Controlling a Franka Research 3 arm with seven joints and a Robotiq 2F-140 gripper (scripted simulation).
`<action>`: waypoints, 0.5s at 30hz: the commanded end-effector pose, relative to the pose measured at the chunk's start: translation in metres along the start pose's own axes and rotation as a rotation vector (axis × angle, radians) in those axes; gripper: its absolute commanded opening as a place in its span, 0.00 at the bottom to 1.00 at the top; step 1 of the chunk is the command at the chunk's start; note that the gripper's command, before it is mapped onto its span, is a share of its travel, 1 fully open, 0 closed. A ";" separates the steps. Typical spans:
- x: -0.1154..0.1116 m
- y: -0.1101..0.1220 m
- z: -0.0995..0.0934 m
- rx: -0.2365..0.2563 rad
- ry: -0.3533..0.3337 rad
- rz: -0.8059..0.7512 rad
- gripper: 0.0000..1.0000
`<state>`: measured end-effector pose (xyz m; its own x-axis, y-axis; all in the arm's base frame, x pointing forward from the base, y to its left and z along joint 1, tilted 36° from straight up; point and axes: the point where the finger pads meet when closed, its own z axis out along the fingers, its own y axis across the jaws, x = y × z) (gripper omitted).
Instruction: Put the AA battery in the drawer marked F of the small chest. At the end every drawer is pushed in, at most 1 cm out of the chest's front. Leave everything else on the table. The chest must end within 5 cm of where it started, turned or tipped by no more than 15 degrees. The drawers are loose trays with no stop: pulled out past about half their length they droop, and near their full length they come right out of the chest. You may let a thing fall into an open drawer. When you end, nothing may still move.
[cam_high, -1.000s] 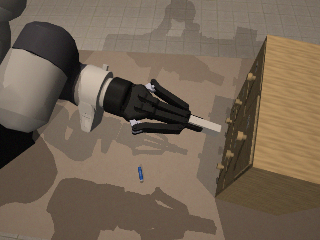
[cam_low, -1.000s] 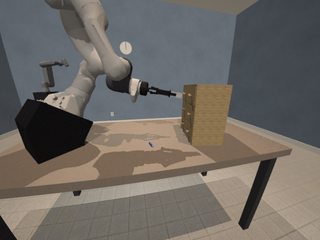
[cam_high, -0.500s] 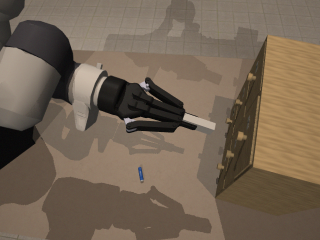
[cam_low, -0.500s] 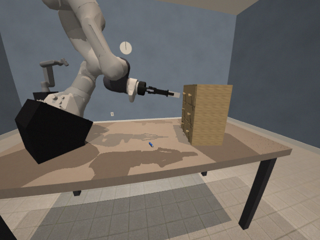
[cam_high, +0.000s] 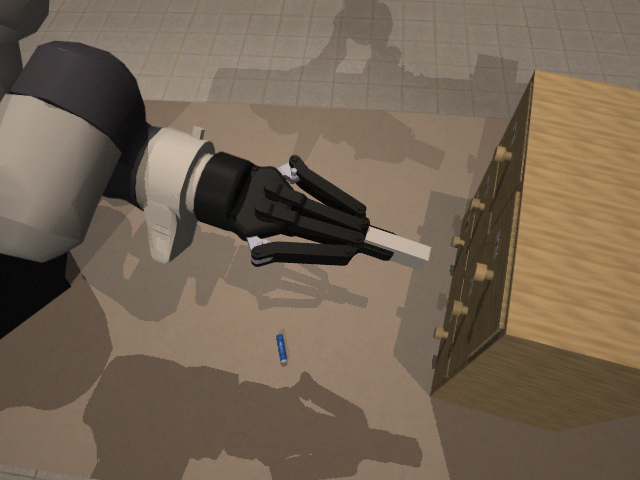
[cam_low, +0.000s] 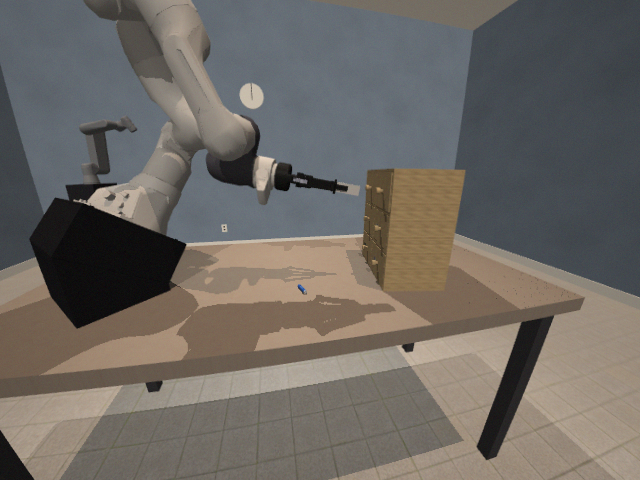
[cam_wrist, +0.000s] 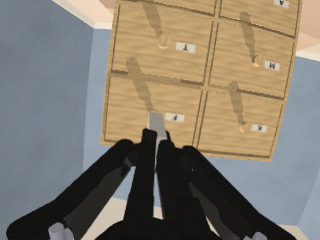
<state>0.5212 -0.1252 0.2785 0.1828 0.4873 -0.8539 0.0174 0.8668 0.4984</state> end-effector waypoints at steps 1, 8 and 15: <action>0.000 -0.001 -0.001 -0.001 0.000 0.004 0.00; 0.000 -0.004 -0.001 -0.001 0.000 0.004 0.00; 0.000 -0.006 -0.001 -0.001 0.000 0.004 0.00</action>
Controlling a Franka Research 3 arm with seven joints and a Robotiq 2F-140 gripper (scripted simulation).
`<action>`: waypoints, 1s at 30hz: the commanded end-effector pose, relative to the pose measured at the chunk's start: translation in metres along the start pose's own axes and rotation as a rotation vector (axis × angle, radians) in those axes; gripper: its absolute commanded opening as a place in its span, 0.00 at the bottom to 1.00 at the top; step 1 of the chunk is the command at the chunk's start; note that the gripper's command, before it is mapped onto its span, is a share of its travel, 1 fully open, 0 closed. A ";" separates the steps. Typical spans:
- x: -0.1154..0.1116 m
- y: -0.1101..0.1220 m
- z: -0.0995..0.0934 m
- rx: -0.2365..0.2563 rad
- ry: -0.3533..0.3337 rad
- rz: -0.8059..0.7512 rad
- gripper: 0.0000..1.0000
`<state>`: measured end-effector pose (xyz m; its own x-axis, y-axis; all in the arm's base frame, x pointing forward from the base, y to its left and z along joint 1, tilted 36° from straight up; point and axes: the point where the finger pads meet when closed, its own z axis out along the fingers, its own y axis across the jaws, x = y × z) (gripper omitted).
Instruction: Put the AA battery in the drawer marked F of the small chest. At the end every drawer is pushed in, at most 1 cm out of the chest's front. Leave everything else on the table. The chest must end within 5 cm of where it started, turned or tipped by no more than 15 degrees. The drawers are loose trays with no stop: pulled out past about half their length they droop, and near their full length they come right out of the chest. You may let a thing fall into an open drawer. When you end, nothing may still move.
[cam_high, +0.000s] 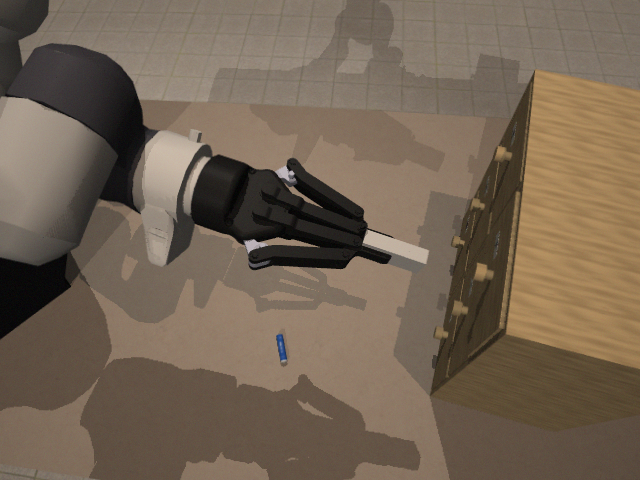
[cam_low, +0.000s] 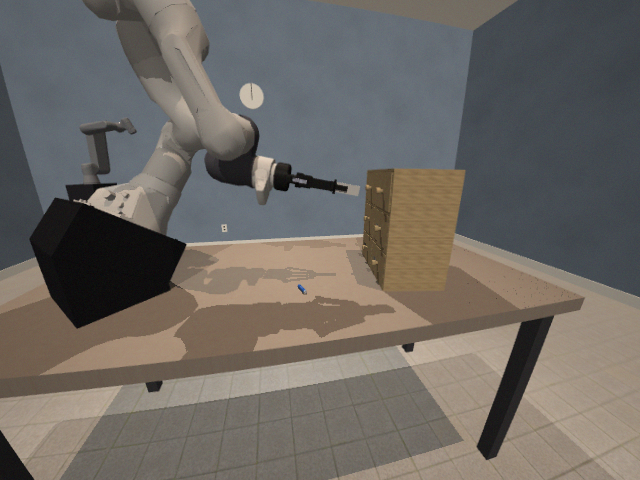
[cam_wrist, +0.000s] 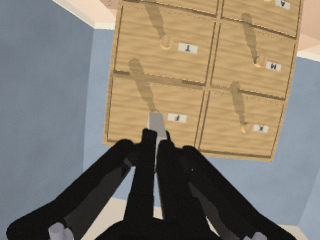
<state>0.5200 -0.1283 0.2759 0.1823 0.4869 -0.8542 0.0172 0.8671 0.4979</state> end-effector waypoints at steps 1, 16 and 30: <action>0.000 -0.003 0.000 -0.001 0.000 0.005 0.00; -0.001 -0.015 -0.002 -0.001 0.000 0.005 0.00; -0.001 -0.031 -0.004 -0.001 0.000 0.005 0.00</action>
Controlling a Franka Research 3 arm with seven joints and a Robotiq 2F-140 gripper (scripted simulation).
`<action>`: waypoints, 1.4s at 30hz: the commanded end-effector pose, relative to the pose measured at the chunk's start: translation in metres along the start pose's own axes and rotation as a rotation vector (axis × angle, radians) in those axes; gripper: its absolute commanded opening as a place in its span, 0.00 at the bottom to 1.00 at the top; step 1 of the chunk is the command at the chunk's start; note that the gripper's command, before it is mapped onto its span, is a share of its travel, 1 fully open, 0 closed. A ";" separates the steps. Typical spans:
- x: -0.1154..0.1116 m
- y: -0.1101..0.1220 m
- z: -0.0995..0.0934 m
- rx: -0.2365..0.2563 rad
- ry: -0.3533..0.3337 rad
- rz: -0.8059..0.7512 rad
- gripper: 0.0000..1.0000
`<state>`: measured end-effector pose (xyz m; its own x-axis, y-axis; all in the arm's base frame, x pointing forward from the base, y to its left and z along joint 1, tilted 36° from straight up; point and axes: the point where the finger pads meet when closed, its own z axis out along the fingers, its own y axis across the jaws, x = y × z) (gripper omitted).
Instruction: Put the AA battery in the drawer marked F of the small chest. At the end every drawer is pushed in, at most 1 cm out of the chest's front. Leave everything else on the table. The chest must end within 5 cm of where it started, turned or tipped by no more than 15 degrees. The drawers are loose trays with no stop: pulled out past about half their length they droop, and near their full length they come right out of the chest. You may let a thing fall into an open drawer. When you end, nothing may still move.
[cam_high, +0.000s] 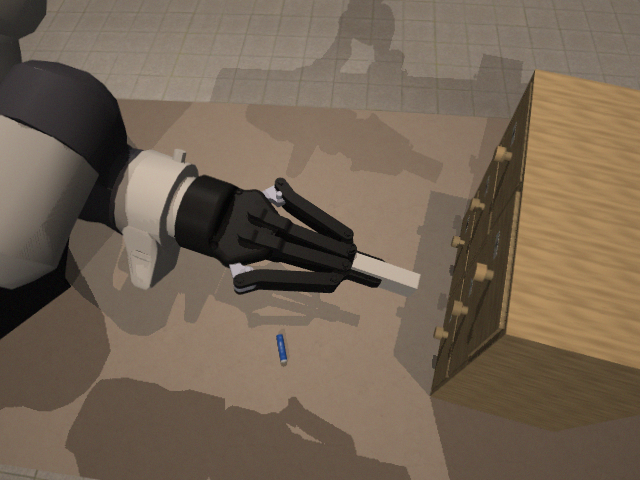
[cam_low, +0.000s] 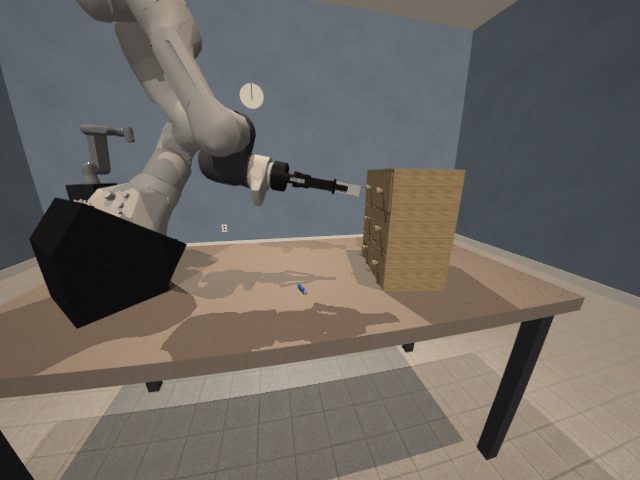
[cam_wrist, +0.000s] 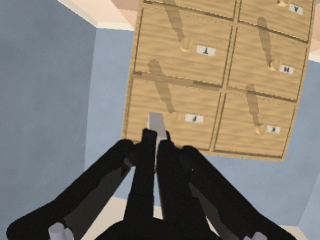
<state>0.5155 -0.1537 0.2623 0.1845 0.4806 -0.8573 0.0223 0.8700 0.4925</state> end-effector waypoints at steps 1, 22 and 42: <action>0.000 -0.004 -0.001 -0.005 0.002 0.012 0.00; 0.000 -0.042 -0.006 -0.005 0.002 0.012 0.00; -0.001 -0.087 -0.013 -0.005 0.002 0.012 0.00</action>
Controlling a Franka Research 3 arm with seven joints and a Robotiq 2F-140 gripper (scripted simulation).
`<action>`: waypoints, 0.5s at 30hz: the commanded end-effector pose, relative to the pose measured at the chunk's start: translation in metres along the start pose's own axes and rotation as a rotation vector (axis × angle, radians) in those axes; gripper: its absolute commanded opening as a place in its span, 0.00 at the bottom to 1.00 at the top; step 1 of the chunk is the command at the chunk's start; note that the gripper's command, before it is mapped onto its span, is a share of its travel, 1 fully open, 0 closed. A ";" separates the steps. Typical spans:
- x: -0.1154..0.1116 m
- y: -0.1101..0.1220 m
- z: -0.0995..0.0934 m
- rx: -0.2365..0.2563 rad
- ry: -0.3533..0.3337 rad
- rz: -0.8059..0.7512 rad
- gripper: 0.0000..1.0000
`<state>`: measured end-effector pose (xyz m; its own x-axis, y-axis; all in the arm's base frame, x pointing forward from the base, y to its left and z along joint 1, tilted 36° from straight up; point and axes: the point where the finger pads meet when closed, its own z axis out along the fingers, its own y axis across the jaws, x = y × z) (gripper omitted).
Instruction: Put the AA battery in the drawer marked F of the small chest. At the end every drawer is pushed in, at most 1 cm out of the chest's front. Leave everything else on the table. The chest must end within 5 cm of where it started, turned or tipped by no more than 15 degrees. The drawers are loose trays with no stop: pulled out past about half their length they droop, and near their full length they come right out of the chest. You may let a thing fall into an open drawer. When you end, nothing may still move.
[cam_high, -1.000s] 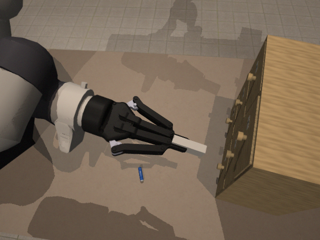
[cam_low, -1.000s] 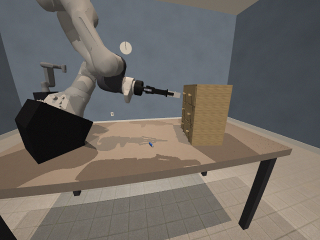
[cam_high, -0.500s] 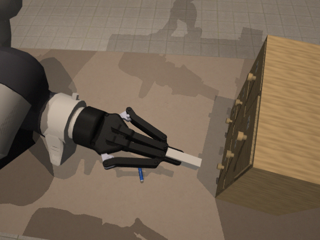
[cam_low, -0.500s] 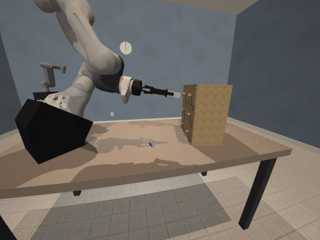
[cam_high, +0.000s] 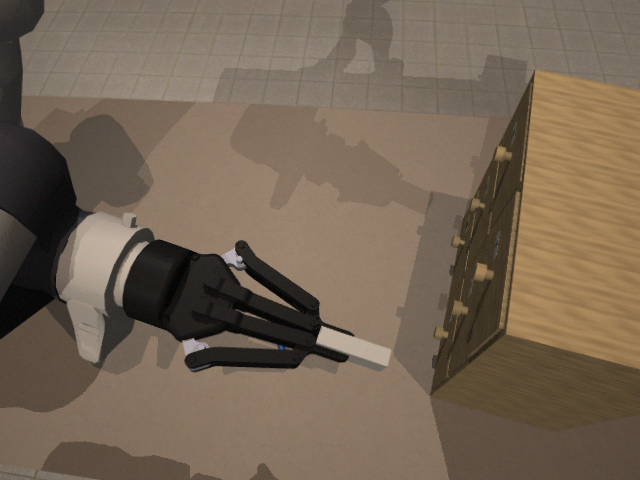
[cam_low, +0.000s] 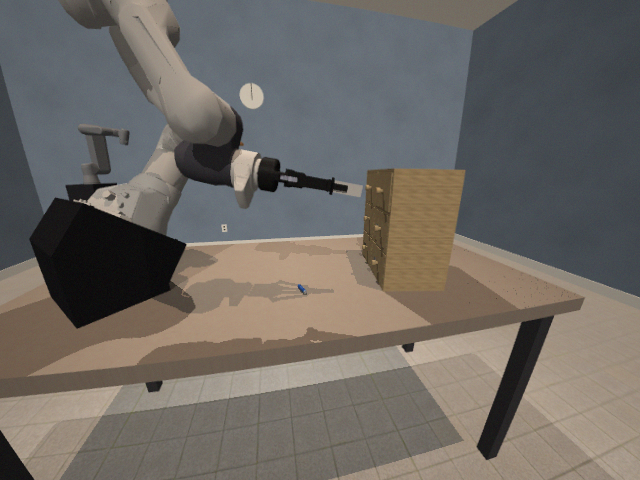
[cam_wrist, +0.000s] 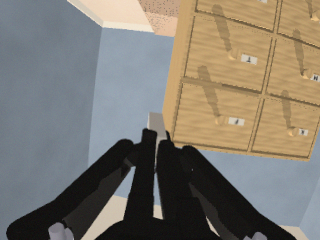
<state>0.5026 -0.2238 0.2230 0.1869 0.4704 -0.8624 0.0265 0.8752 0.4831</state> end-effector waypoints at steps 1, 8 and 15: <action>0.001 -0.009 -0.002 -0.007 0.005 0.023 0.00; 0.001 -0.022 -0.004 -0.007 0.005 0.023 0.00; 0.001 -0.041 -0.007 -0.007 0.005 0.023 0.00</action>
<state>0.4966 -0.2542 0.2059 0.1873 0.4676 -0.8639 0.0276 0.8766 0.4805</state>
